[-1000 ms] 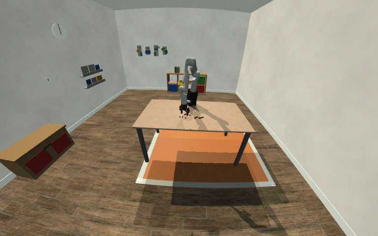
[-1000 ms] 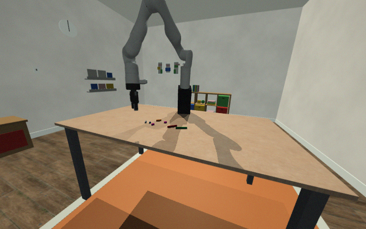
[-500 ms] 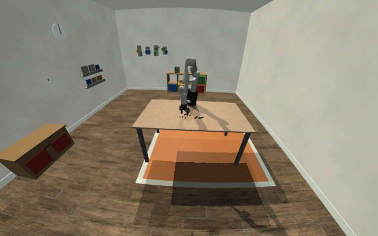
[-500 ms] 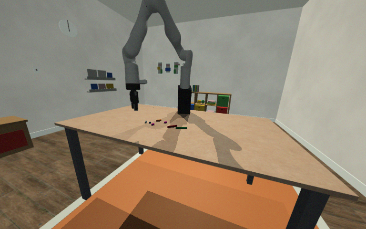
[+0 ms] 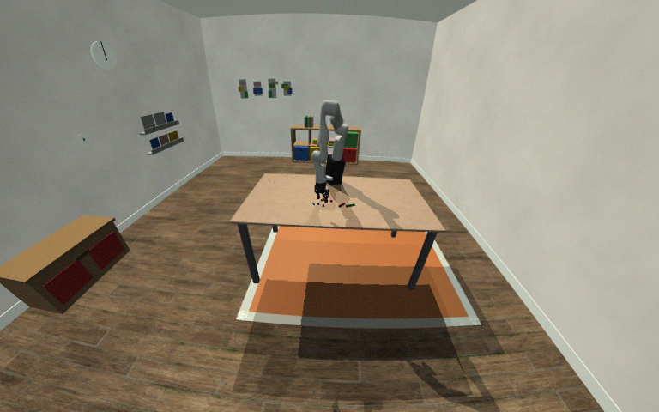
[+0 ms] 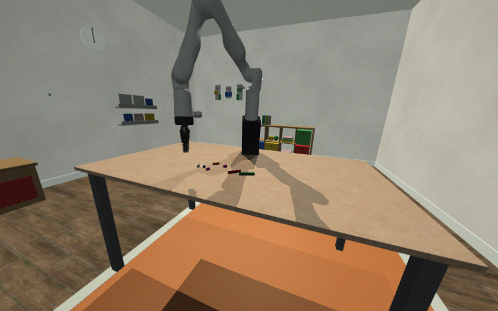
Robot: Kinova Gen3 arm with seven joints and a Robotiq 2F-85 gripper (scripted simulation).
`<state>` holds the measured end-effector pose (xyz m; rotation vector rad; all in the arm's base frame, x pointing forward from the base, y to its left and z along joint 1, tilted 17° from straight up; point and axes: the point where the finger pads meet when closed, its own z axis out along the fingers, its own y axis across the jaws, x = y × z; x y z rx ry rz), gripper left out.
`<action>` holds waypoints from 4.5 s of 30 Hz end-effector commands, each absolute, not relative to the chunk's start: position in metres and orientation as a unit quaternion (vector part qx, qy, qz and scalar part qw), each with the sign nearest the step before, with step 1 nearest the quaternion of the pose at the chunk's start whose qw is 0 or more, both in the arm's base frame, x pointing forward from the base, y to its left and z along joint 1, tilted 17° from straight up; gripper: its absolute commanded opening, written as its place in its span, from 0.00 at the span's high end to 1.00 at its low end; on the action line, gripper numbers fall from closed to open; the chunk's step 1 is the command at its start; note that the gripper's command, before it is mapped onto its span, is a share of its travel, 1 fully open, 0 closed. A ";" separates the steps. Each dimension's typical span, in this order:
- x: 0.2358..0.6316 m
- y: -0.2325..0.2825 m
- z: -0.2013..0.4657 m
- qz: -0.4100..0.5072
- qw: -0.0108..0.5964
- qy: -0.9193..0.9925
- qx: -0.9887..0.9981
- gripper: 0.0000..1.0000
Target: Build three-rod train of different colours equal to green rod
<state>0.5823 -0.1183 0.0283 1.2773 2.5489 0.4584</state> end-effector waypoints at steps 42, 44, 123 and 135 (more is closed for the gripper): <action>0.489 -0.132 -0.037 0.198 0.072 0.667 0.714 0.00; 0.489 -0.132 -0.037 0.198 0.072 0.667 0.714 0.00; 0.414 -0.134 -0.059 0.181 0.033 0.495 0.849 0.00; 0.355 -0.132 -0.065 0.153 0.009 0.377 0.913 0.00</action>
